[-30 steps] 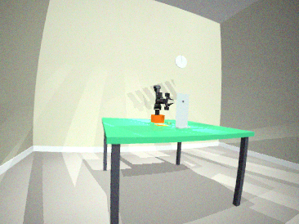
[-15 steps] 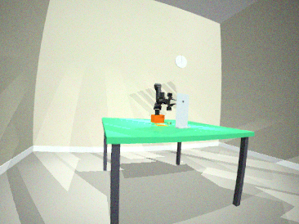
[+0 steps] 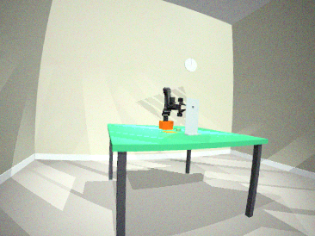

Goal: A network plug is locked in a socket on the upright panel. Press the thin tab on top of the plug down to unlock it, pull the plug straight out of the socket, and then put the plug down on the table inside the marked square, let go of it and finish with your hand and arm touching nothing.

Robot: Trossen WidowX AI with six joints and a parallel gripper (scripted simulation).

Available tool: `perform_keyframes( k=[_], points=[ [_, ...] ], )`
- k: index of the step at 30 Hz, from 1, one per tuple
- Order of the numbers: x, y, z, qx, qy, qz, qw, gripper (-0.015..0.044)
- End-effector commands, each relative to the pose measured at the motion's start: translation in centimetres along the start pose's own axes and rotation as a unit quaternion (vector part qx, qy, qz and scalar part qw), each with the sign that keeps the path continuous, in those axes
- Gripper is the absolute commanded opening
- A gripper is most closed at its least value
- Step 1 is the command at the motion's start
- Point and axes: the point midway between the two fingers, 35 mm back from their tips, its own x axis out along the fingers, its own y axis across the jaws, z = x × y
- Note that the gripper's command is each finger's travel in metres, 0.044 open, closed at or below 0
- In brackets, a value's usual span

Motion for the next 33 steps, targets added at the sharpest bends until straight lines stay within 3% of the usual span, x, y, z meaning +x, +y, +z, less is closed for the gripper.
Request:
perform_keyframes(
  k=[1, 33],
  points=[
    [0.8, 0.2, 0.4, 0.000, -0.002, 0.003, 1.000, 0.0156],
    [5.1, 0.3, 1.5, -0.001, -0.002, 0.005, 1.000, 0.0149]
  ],
)
